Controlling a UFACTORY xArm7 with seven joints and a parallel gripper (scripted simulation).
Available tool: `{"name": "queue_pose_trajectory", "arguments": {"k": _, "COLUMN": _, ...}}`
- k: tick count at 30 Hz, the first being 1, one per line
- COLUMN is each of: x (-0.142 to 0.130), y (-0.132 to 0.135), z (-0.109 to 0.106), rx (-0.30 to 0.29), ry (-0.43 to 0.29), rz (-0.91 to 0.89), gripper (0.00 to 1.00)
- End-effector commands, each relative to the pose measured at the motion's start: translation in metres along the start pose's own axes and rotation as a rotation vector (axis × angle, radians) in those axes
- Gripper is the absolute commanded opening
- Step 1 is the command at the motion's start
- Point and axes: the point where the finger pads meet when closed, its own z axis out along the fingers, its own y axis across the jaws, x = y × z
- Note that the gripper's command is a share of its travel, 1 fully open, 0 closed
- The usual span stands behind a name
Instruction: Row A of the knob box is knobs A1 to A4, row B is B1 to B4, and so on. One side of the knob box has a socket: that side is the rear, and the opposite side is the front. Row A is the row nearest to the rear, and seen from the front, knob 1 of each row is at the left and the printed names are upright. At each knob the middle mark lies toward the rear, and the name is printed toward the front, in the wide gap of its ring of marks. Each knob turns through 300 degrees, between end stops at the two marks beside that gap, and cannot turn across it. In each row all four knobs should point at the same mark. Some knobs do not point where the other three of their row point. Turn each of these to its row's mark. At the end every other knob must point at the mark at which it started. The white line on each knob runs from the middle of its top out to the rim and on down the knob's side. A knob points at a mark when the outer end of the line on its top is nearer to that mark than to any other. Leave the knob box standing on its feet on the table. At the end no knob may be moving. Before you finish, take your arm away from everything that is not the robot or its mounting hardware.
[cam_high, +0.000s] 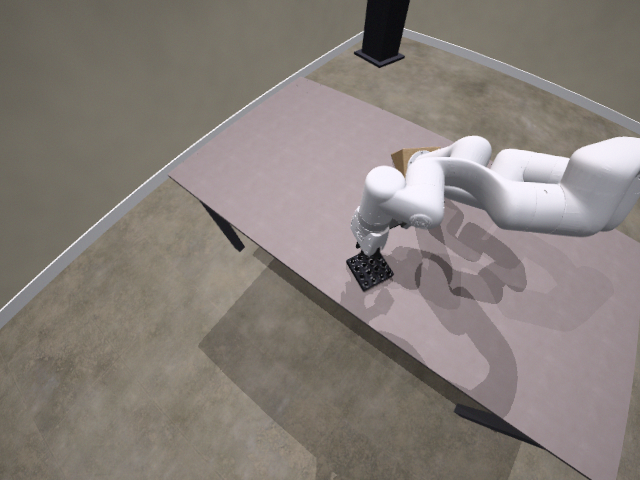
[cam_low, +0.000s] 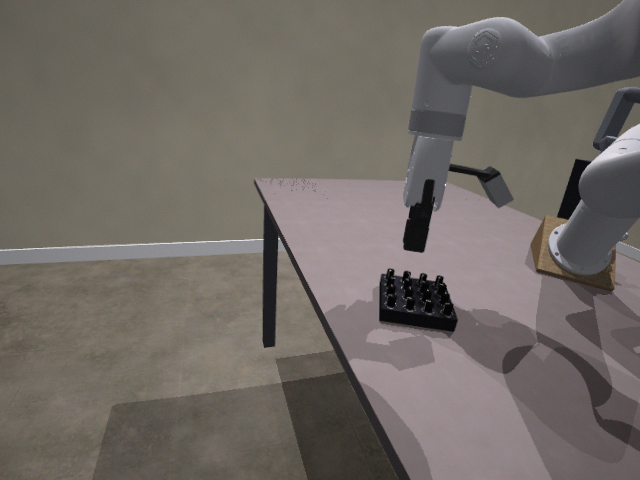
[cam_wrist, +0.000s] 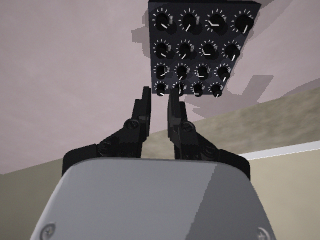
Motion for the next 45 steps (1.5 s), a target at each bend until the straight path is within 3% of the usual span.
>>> {"name": "queue_pose_trajectory", "arguments": {"k": 1, "x": -0.001, "y": 0.000, "z": 0.001, "rx": 0.000, "ry": -0.004, "rz": 0.000, "gripper": 0.19}}
{"name": "queue_pose_trajectory", "arguments": {"k": 31, "x": -0.001, "y": 0.000, "z": 0.034, "rx": 0.000, "ry": -0.003, "rz": 0.000, "gripper": 0.19}}
{"name": "queue_pose_trajectory", "arguments": {"k": 45, "x": -0.001, "y": 0.000, "z": 0.039, "rx": 0.000, "ry": -0.003, "rz": 0.000, "gripper": 0.19}}
